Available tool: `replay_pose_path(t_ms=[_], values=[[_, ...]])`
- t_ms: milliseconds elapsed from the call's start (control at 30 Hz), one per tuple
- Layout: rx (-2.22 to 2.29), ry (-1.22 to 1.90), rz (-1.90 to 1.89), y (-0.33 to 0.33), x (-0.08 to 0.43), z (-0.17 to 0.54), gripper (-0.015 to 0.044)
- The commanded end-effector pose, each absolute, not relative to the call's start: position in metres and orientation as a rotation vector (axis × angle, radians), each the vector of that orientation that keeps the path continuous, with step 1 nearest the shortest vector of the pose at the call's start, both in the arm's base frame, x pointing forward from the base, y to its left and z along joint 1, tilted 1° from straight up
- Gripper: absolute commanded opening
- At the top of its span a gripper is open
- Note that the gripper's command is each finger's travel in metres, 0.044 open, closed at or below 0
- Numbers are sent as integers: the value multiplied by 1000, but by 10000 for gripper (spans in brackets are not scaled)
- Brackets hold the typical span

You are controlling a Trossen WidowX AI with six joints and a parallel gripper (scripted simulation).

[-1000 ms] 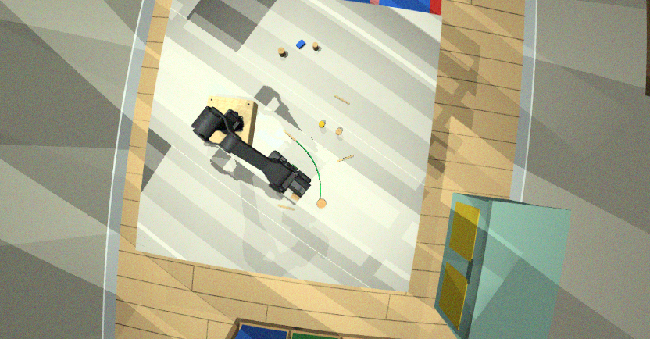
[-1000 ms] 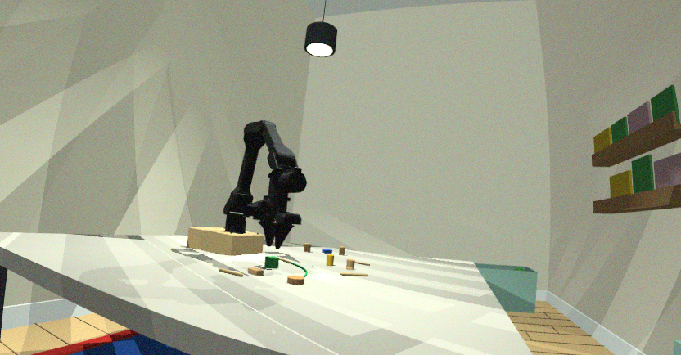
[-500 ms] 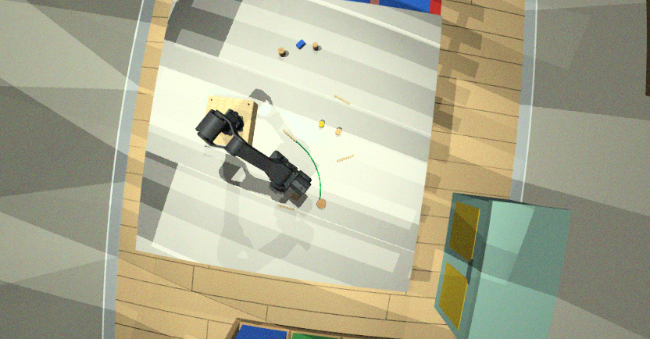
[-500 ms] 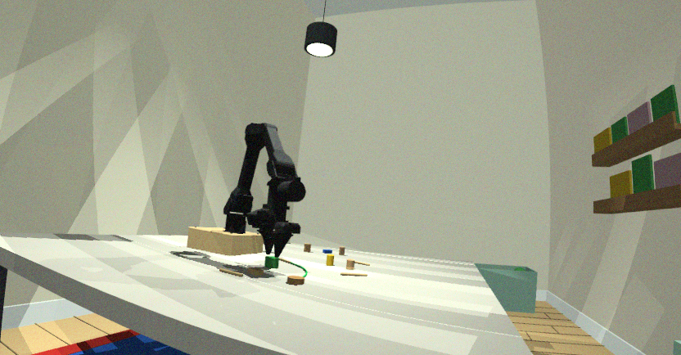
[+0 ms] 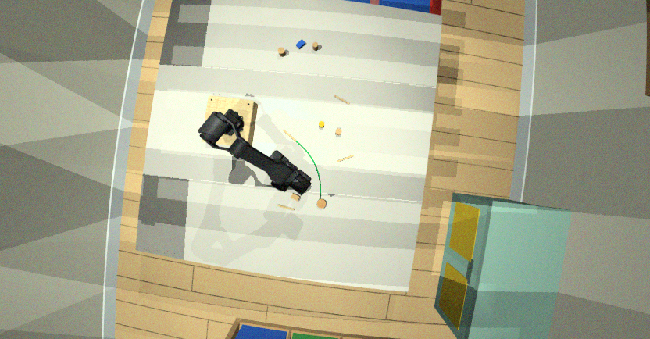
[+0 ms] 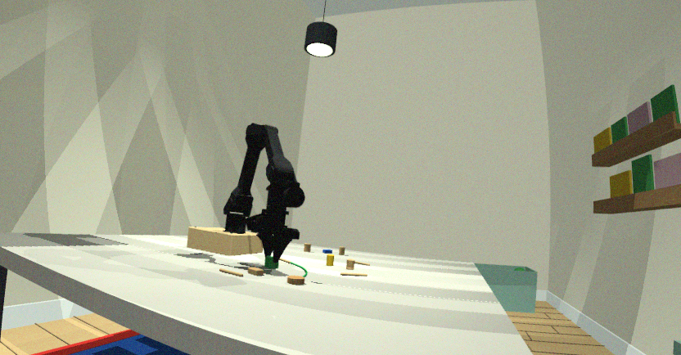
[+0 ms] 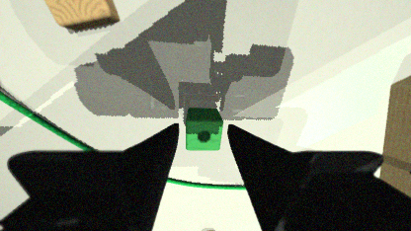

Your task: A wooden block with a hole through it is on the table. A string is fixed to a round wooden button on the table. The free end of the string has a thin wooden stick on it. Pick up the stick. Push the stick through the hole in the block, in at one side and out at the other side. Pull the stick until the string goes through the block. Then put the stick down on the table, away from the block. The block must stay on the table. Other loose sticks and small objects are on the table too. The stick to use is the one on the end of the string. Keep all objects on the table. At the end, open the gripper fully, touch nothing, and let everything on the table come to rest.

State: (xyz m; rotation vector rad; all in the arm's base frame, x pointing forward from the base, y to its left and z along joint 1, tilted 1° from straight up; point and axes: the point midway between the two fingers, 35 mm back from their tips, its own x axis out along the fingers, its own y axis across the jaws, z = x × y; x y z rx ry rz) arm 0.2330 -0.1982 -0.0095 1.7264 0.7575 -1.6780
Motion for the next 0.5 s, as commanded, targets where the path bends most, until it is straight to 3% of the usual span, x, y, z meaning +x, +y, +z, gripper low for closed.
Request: replay_pose_path(t_ms=[0, 100, 300, 367, 467], values=[[1726, 757, -1677, -198, 233, -9, 161], [1726, 757, -1677, -198, 233, -9, 82], [1726, 757, -1677, -198, 233, -9, 42], [1726, 757, -1677, -198, 233, -9, 0], [1726, 757, -1677, -198, 233, -9, 0]])
